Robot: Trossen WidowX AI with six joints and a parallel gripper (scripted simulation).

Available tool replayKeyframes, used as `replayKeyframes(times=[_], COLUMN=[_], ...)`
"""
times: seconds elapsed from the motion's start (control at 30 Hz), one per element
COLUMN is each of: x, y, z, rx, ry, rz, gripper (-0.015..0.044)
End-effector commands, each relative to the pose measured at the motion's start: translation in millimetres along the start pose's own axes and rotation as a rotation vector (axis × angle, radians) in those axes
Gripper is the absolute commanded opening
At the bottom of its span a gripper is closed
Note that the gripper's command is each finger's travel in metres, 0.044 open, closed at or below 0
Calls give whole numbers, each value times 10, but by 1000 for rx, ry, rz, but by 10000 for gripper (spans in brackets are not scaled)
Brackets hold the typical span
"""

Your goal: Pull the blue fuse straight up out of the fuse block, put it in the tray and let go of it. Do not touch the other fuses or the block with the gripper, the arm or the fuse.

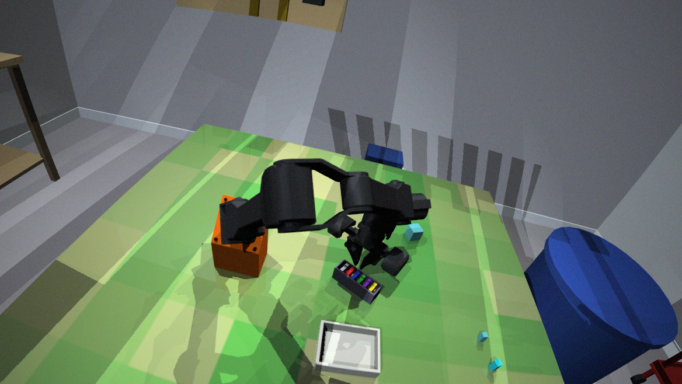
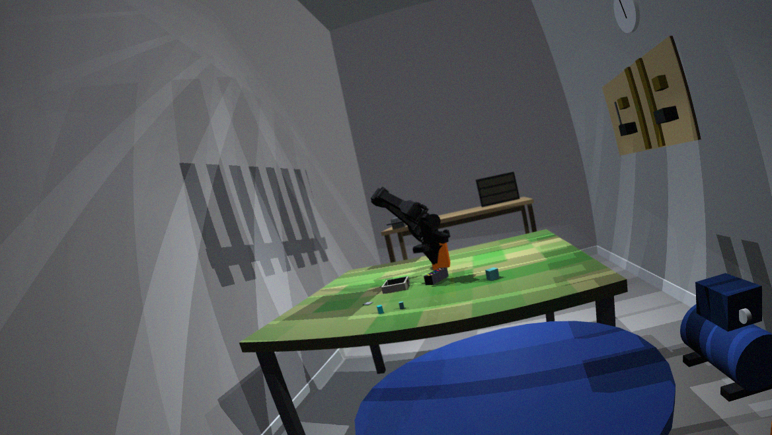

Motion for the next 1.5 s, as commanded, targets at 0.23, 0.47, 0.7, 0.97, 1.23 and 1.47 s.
replayKeyframes(times=[0.23,0.47,0.7,0.97,1.23,1.47], x=[-6,-5,-2,0,0,0], y=[-102,-171,-239,-282,-297,-359], z=[2,2,1,-1,-1,-2], rx=[3,4,4,4,4,5], ry=[4,4,4,4,4,4], rz=[-4,-4,-4,-4,-4,-5], gripper=[62,62,62,62,62,62])
Point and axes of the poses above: the point midway between the two fingers, 35 mm back from their tips, its own y axis back along the fingers, its own x axis across the jaws, z = x × y, the point moved 1 cm from there along y, back along the fingers, and after that the axes turned 5 degrees about y, right-handed, at the moved point
